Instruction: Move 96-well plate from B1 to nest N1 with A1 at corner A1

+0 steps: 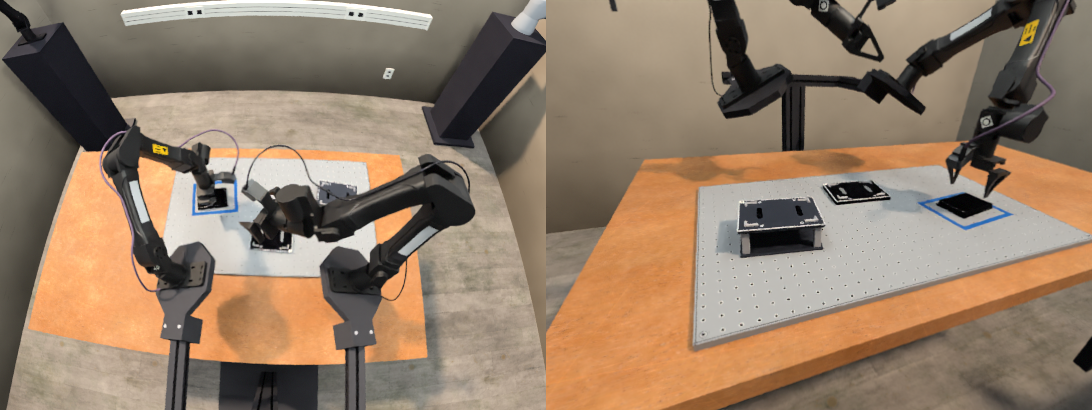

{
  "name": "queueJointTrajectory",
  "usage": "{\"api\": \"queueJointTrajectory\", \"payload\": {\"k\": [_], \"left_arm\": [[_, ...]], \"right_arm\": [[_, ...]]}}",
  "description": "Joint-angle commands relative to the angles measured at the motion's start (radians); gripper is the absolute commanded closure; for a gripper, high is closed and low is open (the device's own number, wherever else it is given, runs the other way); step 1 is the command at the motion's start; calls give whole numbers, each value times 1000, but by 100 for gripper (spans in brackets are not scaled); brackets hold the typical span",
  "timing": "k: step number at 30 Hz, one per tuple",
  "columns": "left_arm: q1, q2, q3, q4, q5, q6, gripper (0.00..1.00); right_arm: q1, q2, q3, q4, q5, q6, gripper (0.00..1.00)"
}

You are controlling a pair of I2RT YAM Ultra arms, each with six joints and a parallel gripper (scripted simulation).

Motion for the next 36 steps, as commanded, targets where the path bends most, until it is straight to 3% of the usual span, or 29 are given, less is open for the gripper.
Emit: {"api": "queueJointTrajectory", "payload": {"k": [1, 36], "left_arm": [[-8, 22, 28, 23, 7, 14, 0], [41, 132, 67, 109, 20, 71, 0]], "right_arm": [[2, 2, 20, 20, 1, 2, 0], [2, 2, 20, 20, 1, 2, 0]]}}
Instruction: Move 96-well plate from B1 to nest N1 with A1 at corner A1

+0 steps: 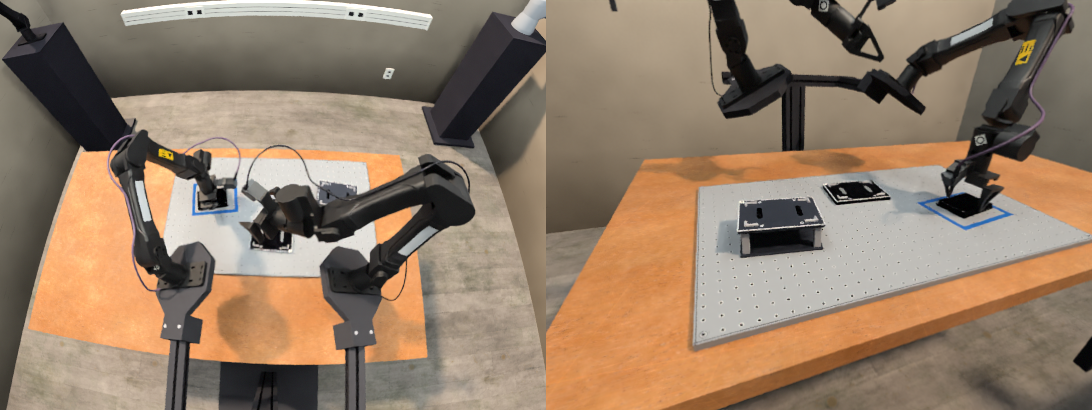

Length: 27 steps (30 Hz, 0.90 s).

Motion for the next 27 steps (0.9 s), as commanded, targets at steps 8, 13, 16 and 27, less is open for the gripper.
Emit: {"api": "queueJointTrajectory", "payload": {"k": [8, 13, 16, 27], "left_arm": [[-10, 0, 14, 1, 10, 3, 4], [-8, -2, 9, 4, 19, 11, 11], [-6, -5, 4, 13, 20, 14, 16], [-19, -36, -21, -17, 10, -7, 21]], "right_arm": [[2, 2, 20, 20, 1, 2, 0], [2, 2, 20, 20, 1, 2, 0], [2, 2, 20, 20, 1, 2, 0], [2, 2, 20, 20, 1, 2, 0]]}}
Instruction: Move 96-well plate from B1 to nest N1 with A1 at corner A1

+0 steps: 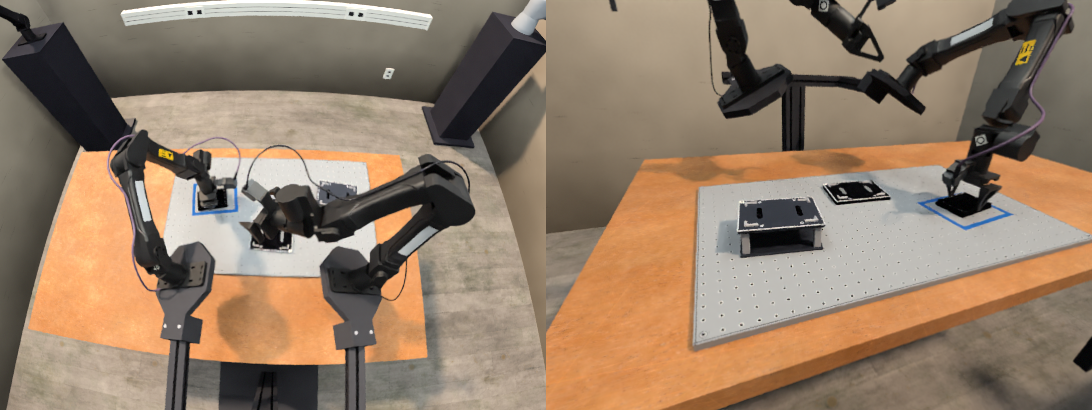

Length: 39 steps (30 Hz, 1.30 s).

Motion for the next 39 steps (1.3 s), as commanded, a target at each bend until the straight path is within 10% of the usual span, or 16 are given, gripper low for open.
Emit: {"api": "queueJointTrajectory", "payload": {"k": [1, 17, 39], "left_arm": [[-26, -51, -27, -35, 6, -20, 21], [-78, -167, -62, -145, -3, -78, 21], [-72, -159, -51, -133, -3, -72, 21]], "right_arm": [[2, 2, 20, 20, 1, 2, 0], [-58, -29, 28, -109, -86, -169, 0], [-848, -353, 132, -851, -548, -1088, 0]]}}
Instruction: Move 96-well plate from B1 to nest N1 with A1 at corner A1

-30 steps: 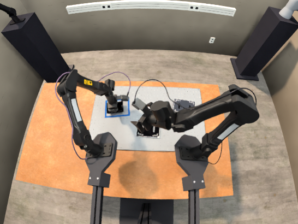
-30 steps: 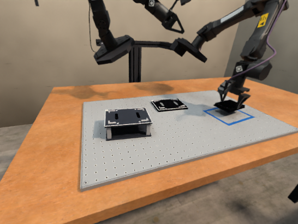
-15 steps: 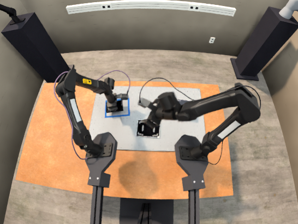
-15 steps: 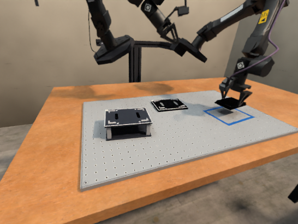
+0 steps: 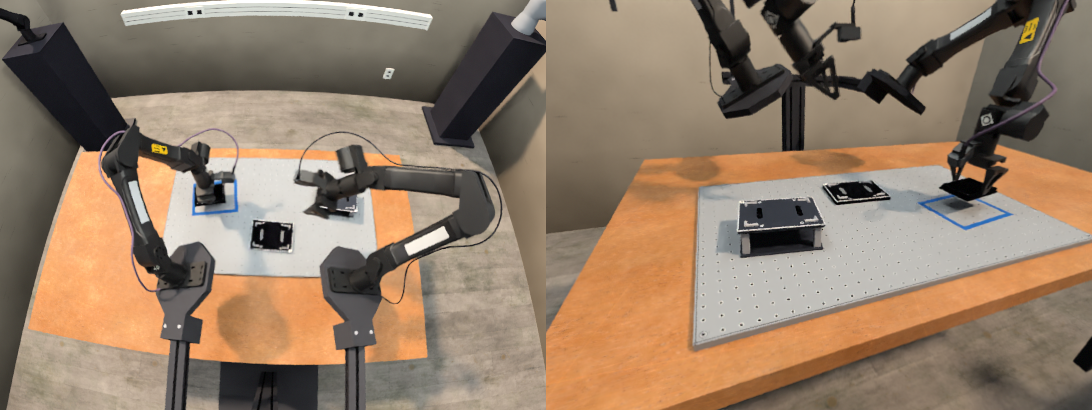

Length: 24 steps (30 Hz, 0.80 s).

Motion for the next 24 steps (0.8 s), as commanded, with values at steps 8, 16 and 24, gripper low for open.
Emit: {"api": "queueJointTrajectory", "payload": {"k": [8, 16, 24], "left_arm": [[-26, -19, -21, 31, -11, -49, 21], [-228, 79, -158, 118, -13, -376, 21], [-503, 263, -118, 82, 16, -649, 21]], "right_arm": [[-271, -124, 91, -409, -265, -456, 0], [-565, -218, 168, -680, -425, -758, 0], [-711, -236, 217, -818, -488, -915, 0]]}}
